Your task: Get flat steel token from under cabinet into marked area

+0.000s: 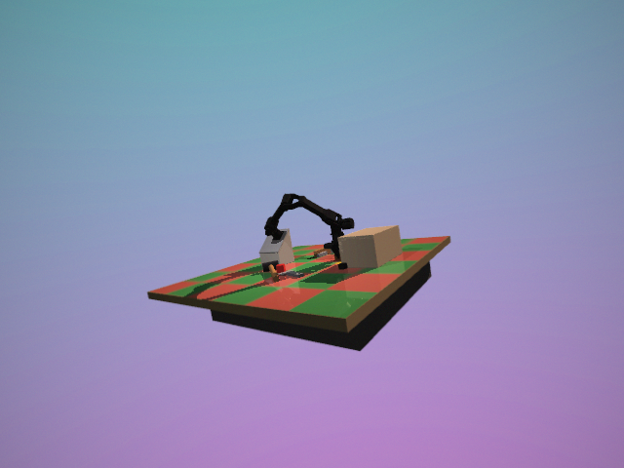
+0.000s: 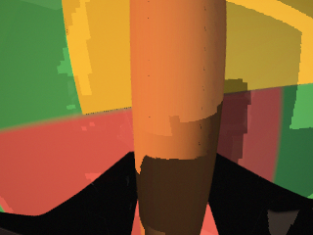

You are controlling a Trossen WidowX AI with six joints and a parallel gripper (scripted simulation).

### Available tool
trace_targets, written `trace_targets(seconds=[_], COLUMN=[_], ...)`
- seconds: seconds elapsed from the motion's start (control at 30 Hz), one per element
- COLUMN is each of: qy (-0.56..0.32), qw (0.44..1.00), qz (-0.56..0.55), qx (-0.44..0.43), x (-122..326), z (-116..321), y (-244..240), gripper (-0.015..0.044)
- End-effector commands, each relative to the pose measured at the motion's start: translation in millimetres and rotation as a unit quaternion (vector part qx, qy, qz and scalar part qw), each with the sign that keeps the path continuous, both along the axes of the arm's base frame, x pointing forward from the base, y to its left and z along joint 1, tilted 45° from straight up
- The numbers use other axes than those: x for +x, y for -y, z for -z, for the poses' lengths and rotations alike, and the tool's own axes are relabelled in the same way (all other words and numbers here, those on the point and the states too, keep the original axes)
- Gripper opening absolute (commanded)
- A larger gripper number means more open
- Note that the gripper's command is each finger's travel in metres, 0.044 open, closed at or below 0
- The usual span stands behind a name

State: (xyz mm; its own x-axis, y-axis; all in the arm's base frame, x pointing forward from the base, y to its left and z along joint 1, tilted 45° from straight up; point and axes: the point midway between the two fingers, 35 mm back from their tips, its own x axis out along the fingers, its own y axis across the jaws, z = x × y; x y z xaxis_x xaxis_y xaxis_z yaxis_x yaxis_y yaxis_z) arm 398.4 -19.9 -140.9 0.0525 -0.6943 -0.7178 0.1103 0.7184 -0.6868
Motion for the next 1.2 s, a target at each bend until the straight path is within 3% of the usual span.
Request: trace_targets(seconds=[0.0, 1.17], qy=[-0.001, -0.002], qw=[1.0, 1.0], qz=[0.0, 0.0], qx=[-0.004, -0.004], x=[-7, -42], z=[1, 7], y=[1, -2], gripper=[0.0, 0.0])
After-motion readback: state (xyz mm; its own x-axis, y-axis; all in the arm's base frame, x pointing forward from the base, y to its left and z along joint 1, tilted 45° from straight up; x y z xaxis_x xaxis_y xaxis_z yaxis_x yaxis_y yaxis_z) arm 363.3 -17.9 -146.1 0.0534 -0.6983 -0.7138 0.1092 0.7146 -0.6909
